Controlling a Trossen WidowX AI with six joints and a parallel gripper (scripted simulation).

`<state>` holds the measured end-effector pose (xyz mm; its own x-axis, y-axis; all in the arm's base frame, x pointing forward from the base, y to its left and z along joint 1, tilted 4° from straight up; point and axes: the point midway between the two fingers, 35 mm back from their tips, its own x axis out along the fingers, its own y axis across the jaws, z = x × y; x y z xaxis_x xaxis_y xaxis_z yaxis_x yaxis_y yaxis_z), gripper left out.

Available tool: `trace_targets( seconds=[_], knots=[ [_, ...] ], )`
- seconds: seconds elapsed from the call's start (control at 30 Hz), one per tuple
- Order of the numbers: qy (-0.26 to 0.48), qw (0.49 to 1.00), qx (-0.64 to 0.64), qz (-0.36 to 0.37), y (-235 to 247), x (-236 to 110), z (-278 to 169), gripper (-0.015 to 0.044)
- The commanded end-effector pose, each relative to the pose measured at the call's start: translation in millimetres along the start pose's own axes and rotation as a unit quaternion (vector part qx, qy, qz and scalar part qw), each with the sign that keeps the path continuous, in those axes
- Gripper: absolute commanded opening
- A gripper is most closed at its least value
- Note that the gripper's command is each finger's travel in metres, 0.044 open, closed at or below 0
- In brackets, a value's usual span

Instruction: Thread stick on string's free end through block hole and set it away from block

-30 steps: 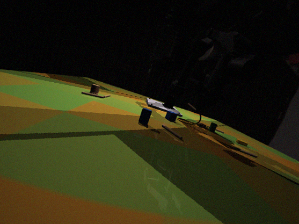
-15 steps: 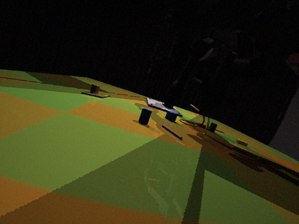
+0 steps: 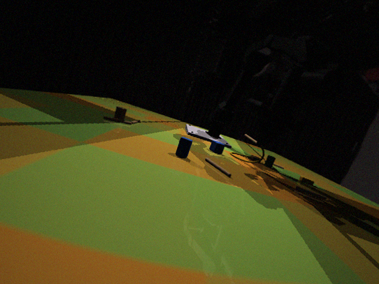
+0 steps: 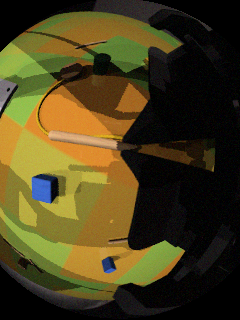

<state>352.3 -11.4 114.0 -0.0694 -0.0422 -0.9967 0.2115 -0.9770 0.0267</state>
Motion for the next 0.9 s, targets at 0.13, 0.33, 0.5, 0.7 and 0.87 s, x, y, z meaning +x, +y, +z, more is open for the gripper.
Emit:
trace_targets(
  seconds=[0.13,0.33,0.5,0.7,0.87],
  knots=[
    [0.009,1.000,-0.002,-0.002,1.7,-2.5,-11.4,0.0000],
    [0.015,1.000,-0.001,-0.002,3.1,-3.9,-18.7,0.0000],
    [0.020,1.000,-0.001,-0.001,4.3,-5.0,-24.7,0.0000],
    [0.026,1.000,0.000,-0.001,5.8,-6.2,-32.0,0.0000],
    [0.031,1.000,0.000,-0.001,7.0,-7.2,-38.0,0.0000]
  ],
)
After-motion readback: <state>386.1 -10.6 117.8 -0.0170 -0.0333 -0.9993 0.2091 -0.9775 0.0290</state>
